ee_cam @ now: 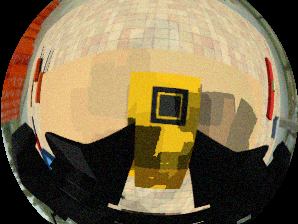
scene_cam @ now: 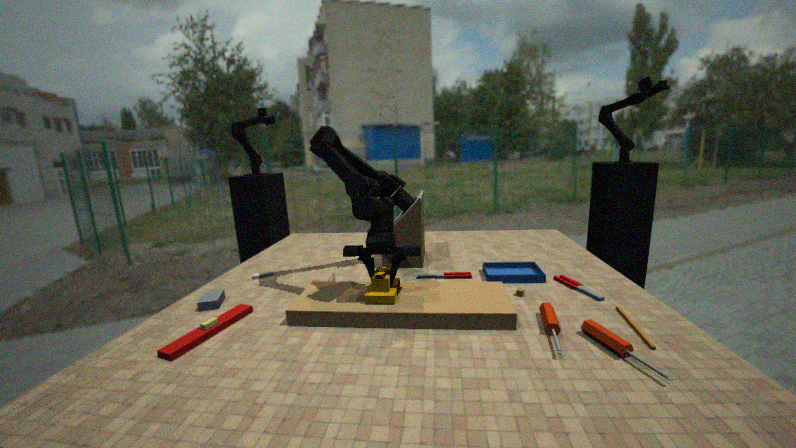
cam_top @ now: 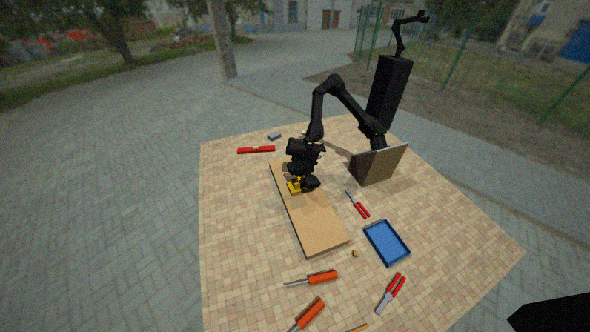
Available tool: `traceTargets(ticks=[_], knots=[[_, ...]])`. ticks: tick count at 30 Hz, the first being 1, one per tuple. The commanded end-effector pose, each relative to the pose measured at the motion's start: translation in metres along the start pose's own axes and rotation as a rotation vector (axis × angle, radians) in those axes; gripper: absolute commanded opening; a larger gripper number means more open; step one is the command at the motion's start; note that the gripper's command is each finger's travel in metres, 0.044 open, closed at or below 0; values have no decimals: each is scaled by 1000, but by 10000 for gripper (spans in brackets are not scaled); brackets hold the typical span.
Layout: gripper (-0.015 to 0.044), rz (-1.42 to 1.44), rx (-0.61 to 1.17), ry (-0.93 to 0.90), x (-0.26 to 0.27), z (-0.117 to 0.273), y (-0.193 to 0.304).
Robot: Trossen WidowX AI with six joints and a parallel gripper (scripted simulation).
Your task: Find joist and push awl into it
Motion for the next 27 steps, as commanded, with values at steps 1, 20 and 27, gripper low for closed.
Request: traceTargets(ticks=[1, 20, 27], knots=[[0, -1, 1, 0, 11, 0, 0], [0, -3, 0, -2, 67, 0, 1], [0, -3, 0, -3, 87, 0, 2]])
Point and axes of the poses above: the point midway between the two fingers, 35 mm back from their tips, its own z axis back along the fingers, its own x axis across the jaws, y = z × x, the point moved 5 cm from there along z, back along the fingers, and after that the axes turned 1 degree about -z, right-handed, at the moved point
